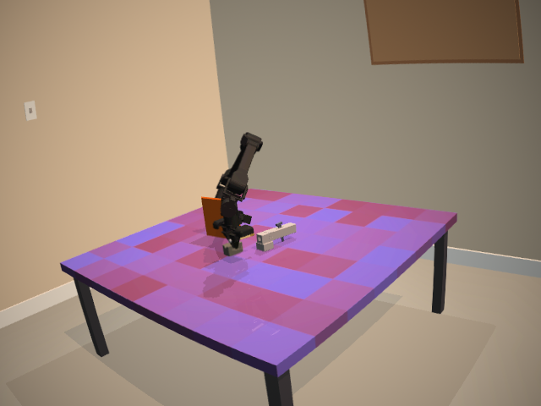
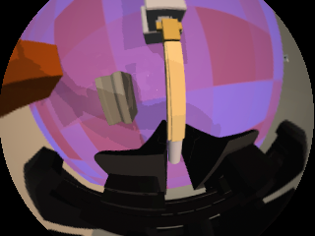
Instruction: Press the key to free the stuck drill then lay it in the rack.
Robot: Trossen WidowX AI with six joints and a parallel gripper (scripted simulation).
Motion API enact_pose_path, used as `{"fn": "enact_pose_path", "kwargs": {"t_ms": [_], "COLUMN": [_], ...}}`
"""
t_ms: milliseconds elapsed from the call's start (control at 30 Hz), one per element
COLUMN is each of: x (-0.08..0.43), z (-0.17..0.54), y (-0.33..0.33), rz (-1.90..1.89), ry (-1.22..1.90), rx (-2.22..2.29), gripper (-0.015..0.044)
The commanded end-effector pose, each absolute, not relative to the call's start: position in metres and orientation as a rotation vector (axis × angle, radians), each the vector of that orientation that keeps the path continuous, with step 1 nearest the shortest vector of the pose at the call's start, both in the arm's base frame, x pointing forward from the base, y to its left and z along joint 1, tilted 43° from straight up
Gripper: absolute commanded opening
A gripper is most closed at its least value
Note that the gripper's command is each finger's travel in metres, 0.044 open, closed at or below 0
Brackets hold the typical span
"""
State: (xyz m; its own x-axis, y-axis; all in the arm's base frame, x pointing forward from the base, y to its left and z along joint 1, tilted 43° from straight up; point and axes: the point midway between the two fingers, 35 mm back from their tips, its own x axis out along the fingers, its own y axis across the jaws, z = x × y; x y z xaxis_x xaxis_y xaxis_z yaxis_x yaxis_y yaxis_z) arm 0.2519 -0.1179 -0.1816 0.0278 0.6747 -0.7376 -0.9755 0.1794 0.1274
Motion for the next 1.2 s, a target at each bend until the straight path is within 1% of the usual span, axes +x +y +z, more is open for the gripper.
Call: {"fn": "enact_pose_path", "kwargs": {"t_ms": [0,1167], "x": [0.2523,0.2519], "z": [-0.1795,-0.1723], "y": [-0.1205,-0.1262], "rz": [1.351,1.351], "ry": [0.783,0.784], "rx": [-0.489,-0.489], "gripper": [0.0,0.0]}}
